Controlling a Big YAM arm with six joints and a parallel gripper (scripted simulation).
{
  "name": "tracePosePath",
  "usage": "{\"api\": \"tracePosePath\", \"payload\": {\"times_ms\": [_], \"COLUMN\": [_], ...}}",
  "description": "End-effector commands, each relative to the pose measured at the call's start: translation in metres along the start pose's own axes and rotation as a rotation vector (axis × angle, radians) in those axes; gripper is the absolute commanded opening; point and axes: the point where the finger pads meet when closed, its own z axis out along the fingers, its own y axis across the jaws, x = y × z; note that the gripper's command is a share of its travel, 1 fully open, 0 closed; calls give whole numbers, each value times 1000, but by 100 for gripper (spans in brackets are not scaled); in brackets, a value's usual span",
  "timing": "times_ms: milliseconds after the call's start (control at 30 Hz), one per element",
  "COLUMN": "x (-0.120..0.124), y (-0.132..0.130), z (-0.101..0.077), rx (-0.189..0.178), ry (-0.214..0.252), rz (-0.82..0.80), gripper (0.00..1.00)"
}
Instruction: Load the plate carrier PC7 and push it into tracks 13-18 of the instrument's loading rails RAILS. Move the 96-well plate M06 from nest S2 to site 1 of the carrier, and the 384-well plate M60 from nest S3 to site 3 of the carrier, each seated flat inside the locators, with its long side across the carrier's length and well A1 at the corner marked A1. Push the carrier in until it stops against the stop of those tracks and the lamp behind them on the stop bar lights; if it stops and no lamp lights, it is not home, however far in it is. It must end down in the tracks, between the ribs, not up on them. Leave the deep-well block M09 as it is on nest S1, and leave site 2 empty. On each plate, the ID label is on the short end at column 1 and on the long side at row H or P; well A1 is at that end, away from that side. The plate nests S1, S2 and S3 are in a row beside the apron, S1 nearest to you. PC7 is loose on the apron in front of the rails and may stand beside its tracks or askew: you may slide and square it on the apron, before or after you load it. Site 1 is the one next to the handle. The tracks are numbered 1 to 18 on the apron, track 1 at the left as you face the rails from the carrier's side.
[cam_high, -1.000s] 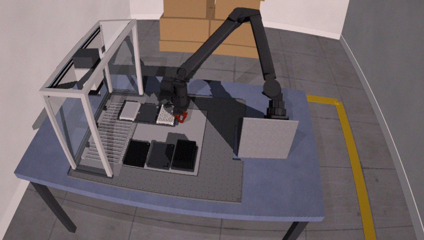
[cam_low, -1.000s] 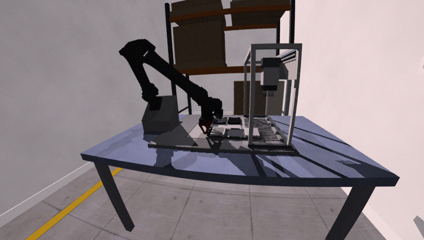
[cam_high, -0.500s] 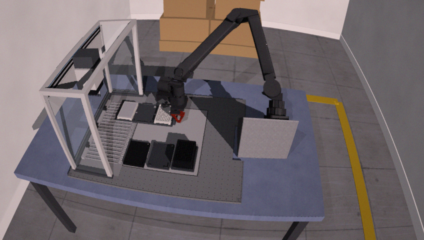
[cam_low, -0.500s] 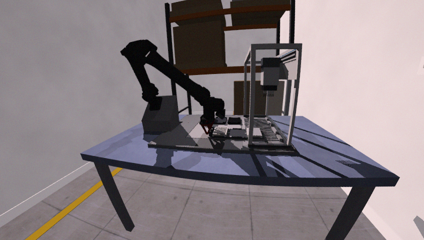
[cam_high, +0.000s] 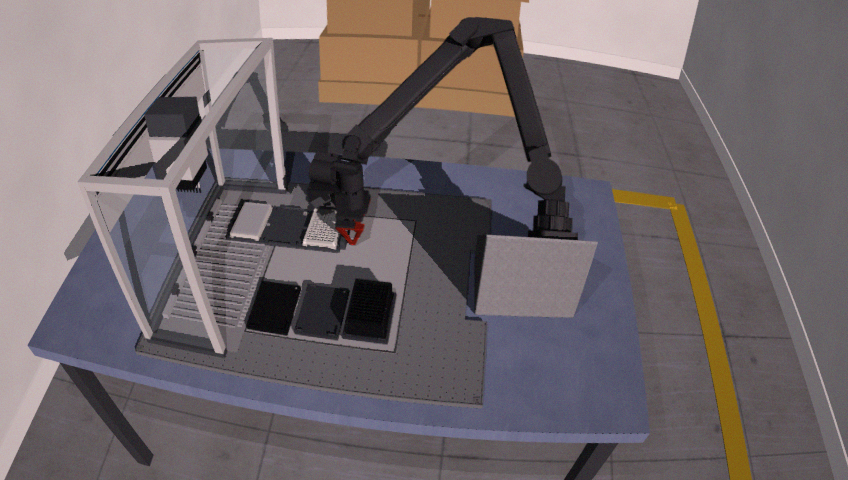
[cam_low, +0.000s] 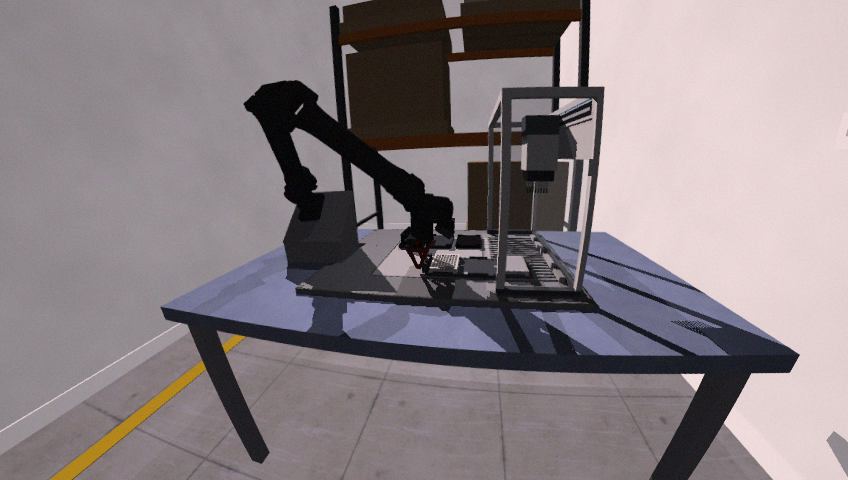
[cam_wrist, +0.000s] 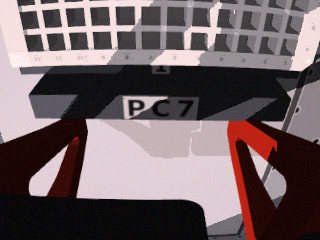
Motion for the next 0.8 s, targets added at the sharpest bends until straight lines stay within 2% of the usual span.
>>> {"api": "tracePosePath", "payload": {"times_ms": [0, 100, 133, 200, 667, 700, 767], "x": [-32, -33, -38, -36, -49, -53, -51], "y": [1, 1, -5, 1, 2, -4, 2], "z": [-18, -18, -24, -18, -19, -25, -19], "rx": [0, 0, 4, 0, 0, 4, 0], "ry": [-53, -53, -70, -53, -54, -70, -54], "rz": [-3, -3, 12, -4, -7, 7, -8], "gripper": [80, 80, 80, 80, 80, 80, 80]}}
